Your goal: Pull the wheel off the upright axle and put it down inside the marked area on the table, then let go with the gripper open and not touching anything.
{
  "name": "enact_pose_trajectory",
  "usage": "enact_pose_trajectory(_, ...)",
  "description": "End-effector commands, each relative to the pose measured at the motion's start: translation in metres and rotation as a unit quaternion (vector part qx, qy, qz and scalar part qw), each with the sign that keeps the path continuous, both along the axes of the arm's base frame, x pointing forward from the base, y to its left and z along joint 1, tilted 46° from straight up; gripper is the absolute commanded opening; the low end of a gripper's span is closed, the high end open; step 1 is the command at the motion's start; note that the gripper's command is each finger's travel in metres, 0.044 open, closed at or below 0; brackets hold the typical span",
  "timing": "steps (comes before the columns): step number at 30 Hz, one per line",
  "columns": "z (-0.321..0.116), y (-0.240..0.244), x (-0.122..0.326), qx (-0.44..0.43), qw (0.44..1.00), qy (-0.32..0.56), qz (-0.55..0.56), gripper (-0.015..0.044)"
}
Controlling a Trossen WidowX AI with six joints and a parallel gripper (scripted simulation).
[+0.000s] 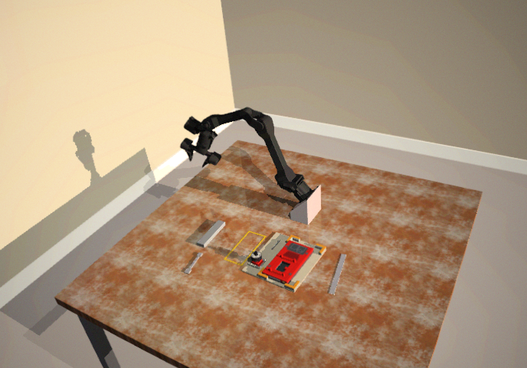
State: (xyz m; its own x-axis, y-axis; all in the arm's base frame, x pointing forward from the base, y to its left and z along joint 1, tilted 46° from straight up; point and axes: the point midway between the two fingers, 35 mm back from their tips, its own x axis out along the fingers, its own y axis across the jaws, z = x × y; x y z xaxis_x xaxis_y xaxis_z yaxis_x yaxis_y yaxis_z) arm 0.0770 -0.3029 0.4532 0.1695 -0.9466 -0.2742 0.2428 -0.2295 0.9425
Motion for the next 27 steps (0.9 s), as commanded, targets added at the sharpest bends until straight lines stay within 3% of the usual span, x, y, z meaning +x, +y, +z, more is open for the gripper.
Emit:
enact_pose_trajectory(1, -0.034, -0.008, 0.045, 0.044, 0.995, 0.067, 0.062, 0.03)
enact_pose_trajectory(13, -0.106, 0.005, 0.139, 0.096, 0.947, 0.236, 0.197, 0.03)
enact_pose_trajectory(27, -0.202, 0.086, 0.234, 0.121, 0.796, 0.454, 0.381, 0.03)
